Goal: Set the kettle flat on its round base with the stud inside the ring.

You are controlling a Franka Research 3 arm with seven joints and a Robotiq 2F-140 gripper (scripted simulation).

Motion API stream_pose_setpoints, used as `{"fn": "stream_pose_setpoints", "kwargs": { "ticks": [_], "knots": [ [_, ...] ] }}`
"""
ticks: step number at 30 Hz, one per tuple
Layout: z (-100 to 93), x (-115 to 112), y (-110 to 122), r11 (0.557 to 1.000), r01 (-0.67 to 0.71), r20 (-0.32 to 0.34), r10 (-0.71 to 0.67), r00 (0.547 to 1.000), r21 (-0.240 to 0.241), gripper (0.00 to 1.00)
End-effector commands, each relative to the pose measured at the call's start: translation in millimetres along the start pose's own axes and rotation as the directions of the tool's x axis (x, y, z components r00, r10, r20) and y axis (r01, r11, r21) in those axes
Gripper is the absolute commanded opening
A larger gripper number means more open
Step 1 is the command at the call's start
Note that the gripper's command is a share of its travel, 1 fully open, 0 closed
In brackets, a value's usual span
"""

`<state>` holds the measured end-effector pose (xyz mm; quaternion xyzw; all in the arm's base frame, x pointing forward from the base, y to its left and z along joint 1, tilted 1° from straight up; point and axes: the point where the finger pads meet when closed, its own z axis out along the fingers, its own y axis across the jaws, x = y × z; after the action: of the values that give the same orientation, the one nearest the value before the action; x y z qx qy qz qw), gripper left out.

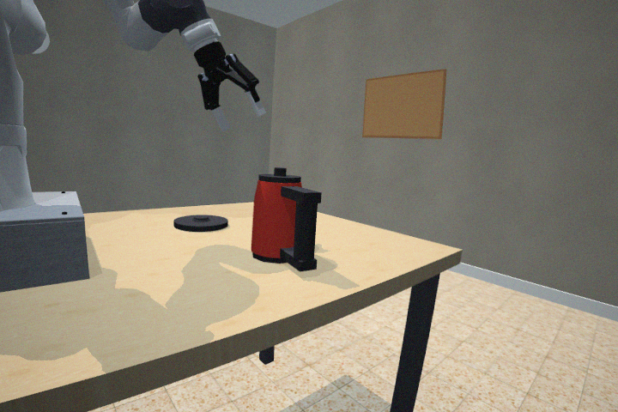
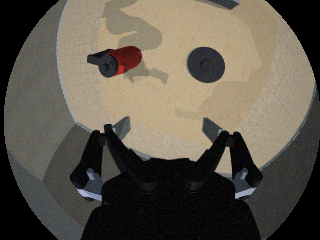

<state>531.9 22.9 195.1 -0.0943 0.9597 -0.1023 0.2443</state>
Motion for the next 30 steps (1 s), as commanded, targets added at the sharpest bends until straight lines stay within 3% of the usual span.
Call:
{"fn": "stream_pose_setpoints", "kwargs": {
  "ticks": [1,17,18,30],
  "knots": [
    [-0.1,0,0,1.0,0.0,0.0,0.0,1.0,0.0,1.0],
    [-0.1,0,0,1.0,0.0,0.0,0.0,1.0,0.0,1.0],
    [-0.1,0,0,1.0,0.0,0.0,0.0,1.0,0.0,0.47],
    [1.5,0,-10,0.999,0.037,-0.016,-0.037,0.999,0.0,0.47]
  ]
}}
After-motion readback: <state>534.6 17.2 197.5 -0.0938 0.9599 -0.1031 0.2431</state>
